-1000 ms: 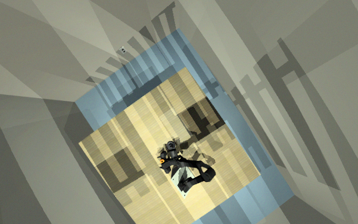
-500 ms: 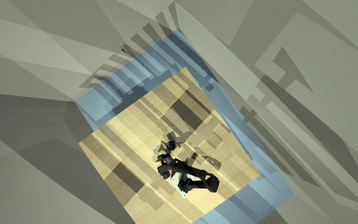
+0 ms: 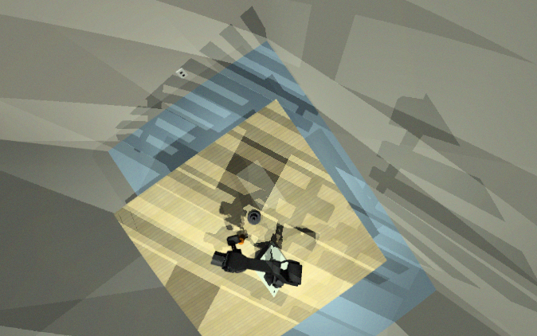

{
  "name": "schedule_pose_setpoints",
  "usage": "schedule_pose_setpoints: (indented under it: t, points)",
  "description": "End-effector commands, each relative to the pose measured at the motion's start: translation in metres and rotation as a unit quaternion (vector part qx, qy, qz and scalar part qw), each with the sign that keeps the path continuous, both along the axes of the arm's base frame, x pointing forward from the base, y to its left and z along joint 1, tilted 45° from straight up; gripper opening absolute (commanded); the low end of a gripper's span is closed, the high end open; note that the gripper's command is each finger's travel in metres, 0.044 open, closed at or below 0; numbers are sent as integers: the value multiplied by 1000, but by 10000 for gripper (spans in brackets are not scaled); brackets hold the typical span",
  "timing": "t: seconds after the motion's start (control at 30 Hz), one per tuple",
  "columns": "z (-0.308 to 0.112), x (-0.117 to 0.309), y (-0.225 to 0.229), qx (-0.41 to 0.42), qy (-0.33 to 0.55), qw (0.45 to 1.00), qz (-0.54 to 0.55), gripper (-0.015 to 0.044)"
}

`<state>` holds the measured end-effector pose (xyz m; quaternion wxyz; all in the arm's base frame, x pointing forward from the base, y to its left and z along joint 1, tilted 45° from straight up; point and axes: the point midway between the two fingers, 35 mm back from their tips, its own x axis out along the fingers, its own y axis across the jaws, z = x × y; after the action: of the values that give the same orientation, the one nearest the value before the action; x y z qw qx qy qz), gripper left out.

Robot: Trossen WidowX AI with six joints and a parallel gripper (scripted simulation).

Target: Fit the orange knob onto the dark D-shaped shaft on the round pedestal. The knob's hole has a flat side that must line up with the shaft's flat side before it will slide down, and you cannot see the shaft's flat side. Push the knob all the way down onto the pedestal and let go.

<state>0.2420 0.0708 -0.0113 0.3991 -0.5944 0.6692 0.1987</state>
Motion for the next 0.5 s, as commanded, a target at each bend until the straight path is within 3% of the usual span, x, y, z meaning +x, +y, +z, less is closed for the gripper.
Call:
schedule_pose_setpoints:
  t: [0.0, 0.3, 0.47]
  points:
    - [8, 4, 1, -44, -15, 999, 9, 440]
    - [8, 4, 1, -44, -20, 999, 4, 440]
    - [8, 4, 1, -34, -156, 976, -147, 440]
